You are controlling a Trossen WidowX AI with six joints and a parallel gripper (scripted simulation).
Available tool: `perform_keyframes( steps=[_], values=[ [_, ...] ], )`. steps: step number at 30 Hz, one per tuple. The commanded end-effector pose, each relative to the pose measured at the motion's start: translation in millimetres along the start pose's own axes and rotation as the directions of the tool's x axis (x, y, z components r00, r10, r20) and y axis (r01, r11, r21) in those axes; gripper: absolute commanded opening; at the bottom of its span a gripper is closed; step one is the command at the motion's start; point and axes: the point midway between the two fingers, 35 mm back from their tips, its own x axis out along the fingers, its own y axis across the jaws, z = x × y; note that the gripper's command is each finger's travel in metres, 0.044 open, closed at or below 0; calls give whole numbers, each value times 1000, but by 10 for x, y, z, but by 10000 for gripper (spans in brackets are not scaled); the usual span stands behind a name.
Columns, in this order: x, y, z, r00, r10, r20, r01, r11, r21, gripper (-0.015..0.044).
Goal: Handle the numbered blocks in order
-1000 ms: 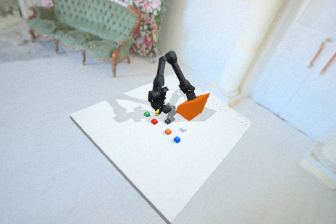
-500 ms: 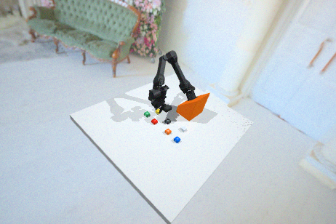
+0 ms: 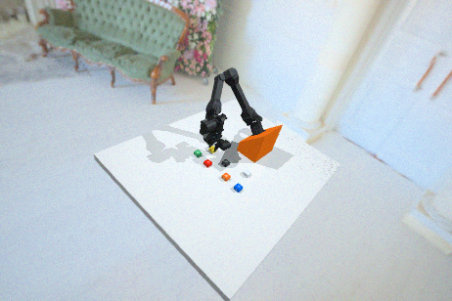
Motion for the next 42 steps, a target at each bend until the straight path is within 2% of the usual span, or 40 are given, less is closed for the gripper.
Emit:
perform_keyframes(
  steps=[1,22,33,35,39,42],
  values=[
    [15,-6,1,1000,-3,0,3,1000,4,120],
    [147,-8,-1,1000,-4,0,4,1000,4,120],
    [147,-8,-1,1000,-4,0,4,1000,4,400],
    [128,-7,1,1000,-3,0,3,1000,4,400],
    [-194,-4,3,1000,-2,0,2,1000,4,400],
    [-215,-4,1,1000,-2,0,2,1000,4,400]
  ],
)
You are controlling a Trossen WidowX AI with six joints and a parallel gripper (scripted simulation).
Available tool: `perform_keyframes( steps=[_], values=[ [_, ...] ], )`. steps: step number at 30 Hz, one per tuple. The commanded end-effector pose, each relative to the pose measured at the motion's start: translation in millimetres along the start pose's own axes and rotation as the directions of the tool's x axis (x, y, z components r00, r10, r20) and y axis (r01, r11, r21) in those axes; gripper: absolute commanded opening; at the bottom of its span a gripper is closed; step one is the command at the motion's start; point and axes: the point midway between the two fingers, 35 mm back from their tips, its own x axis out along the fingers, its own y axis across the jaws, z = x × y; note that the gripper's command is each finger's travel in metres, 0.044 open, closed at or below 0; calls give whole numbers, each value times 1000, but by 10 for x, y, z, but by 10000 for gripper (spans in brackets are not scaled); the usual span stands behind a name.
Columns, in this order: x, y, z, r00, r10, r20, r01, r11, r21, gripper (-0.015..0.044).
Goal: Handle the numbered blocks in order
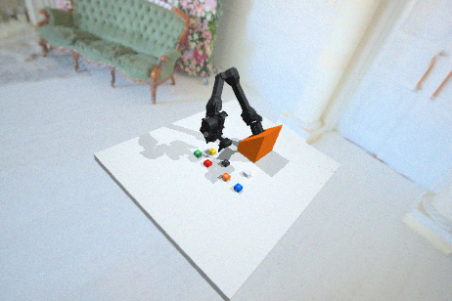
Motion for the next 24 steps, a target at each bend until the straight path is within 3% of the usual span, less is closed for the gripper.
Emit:
perform_keyframes(
  steps=[1,7,11,19,24],
  values=[
    [-78,-17,-1,1000,-3,-2,3,1000,8,374],
    [-833,-9,2,1000,1,-3,-1,1000,7,216],
    [-860,-11,-2,1000,0,-3,0,1000,7,120],
    [-865,22,29,1000,4,-3,-4,1000,5,120],
    [-909,413,326,999,44,-6,-45,999,-21,120]
  ],
)
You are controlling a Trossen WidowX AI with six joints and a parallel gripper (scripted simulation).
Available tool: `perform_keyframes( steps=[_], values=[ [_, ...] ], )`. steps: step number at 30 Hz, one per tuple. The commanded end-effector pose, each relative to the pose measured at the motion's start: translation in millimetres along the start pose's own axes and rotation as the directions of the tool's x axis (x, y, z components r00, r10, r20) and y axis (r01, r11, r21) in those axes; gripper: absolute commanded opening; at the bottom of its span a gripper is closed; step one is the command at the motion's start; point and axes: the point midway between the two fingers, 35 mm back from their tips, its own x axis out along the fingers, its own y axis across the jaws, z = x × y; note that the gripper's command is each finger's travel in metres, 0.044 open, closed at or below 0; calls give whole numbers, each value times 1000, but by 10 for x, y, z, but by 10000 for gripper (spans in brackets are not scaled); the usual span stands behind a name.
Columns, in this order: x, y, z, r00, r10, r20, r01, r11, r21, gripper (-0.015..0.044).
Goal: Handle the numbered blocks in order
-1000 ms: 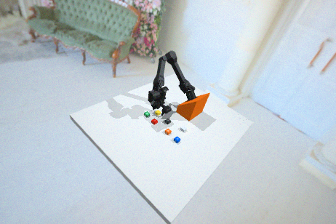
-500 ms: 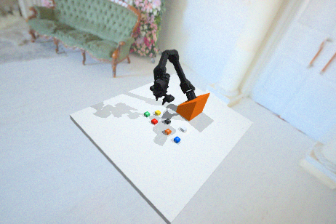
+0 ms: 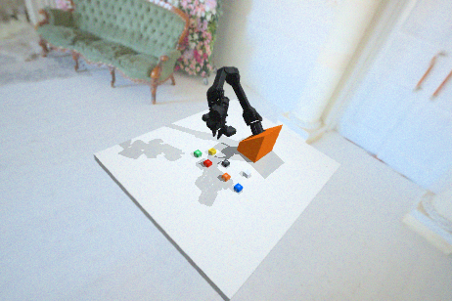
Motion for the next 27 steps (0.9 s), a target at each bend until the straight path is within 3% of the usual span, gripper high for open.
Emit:
perform_keyframes(
  steps=[1,6,19,24,27],
  values=[
    [-13,317,199,1000,29,-5,-29,999,-22,120],
    [-51,681,425,999,33,-6,-33,999,-21,120],
    [22,2280,789,1000,-4,4,4,1000,13,120],
    [55,2456,778,1000,-10,6,10,1000,17,120],
    [293,2463,798,1000,-11,7,11,1000,15,199]
  ],
)
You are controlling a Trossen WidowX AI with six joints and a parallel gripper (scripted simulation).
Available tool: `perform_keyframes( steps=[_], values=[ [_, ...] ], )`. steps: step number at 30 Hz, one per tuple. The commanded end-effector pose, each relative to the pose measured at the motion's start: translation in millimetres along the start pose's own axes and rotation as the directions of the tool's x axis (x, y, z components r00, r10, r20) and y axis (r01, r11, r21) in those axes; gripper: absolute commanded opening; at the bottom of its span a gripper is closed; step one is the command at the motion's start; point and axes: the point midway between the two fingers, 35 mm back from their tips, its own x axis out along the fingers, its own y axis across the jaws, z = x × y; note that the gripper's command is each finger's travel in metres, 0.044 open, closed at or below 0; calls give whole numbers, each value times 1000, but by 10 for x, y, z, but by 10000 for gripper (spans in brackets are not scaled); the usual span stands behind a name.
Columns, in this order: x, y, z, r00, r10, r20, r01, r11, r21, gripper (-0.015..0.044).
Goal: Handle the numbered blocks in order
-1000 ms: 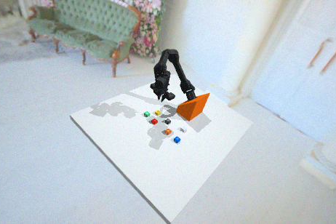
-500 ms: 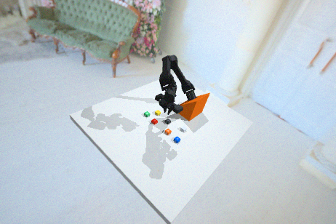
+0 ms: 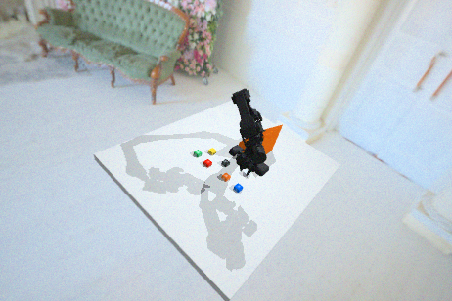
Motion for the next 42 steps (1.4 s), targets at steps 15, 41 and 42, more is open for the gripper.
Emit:
perform_keyframes(
  steps=[15,41,42],
  values=[
    [867,-37,16,1000,-6,-6,6,1000,13,400],
    [1128,-43,11,1000,-7,-6,7,1000,13,190],
    [1128,-43,11,1000,-7,-6,7,1000,13,164]
  ],
)
